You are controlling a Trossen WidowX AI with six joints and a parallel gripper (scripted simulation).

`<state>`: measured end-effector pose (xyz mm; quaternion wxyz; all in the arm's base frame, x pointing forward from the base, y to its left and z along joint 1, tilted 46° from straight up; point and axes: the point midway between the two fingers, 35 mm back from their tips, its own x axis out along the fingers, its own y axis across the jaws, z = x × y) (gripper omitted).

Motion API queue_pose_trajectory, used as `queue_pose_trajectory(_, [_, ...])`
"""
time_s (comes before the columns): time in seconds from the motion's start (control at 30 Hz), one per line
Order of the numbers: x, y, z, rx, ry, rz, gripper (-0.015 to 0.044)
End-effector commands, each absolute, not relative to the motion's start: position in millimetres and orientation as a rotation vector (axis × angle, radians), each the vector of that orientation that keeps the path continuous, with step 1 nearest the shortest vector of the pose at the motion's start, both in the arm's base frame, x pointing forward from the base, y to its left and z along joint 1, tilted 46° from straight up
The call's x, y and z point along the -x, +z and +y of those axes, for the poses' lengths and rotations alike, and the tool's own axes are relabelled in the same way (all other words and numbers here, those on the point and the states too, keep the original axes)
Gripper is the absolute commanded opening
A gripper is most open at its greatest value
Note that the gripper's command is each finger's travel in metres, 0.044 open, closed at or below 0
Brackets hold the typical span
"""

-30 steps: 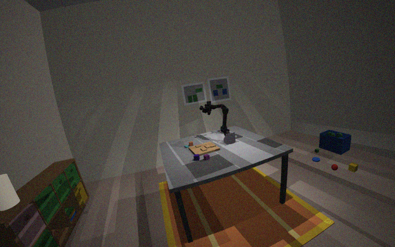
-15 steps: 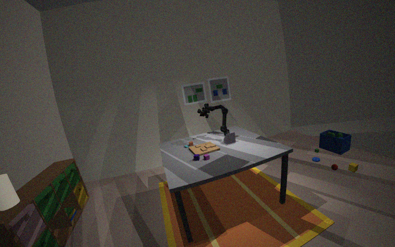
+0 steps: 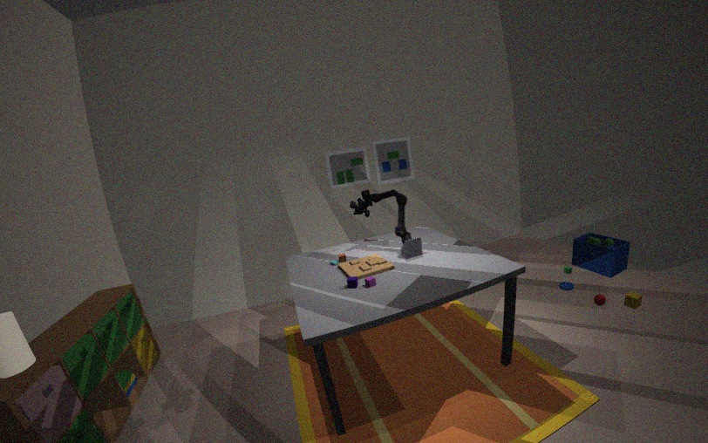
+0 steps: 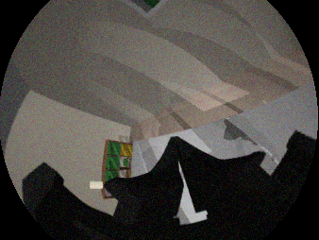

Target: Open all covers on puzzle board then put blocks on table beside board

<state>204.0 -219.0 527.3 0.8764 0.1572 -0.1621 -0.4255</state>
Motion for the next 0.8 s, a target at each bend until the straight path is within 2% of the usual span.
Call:
queue_pose_trajectory(0.0, [-217, 513, -222, -0.333, -0.888, -0.283, 0.0])
queue_pose_trajectory(0.77, [-298, 415, -216, -0.348, -0.861, 0.095, 0.0])
